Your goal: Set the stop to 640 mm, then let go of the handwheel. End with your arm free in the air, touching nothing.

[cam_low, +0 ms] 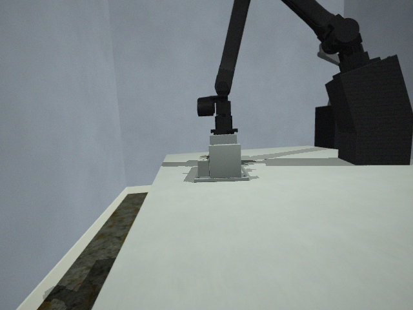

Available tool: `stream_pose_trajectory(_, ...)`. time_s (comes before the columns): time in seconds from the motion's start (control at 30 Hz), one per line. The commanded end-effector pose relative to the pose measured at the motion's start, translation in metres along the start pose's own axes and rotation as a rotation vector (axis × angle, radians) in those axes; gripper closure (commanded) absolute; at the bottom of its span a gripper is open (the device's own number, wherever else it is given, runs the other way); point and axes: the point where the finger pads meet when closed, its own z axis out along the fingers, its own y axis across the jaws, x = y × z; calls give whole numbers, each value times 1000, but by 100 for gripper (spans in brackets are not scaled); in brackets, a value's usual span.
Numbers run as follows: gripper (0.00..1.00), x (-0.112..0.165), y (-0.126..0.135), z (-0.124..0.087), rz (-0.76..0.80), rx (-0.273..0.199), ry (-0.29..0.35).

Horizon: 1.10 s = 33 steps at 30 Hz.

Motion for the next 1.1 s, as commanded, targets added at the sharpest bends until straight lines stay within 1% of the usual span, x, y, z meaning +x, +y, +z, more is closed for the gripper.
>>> stream_pose_trajectory(0.0,94,-3,8,8,9,-3,-9)
stream_pose_trajectory(0.07,94,-3,8,8,8,6,-8)
stream_pose_trajectory(0.3,94,1,26,7,5,4,-7)
stream_pose_trajectory(0.37,94,0,32,7,6,-14,-8)
stream_pose_trajectory(0.6,94,-1,33,7,7,-11,-8)
stream_pose_trajectory(0.67,94,0,32,6,6,-1,-7)
stream_pose_trajectory(0.9,94,2,45,1,4,-16,-6)
stream_pose_trajectory(1.07,94,2,46,0,4,-19,-6)
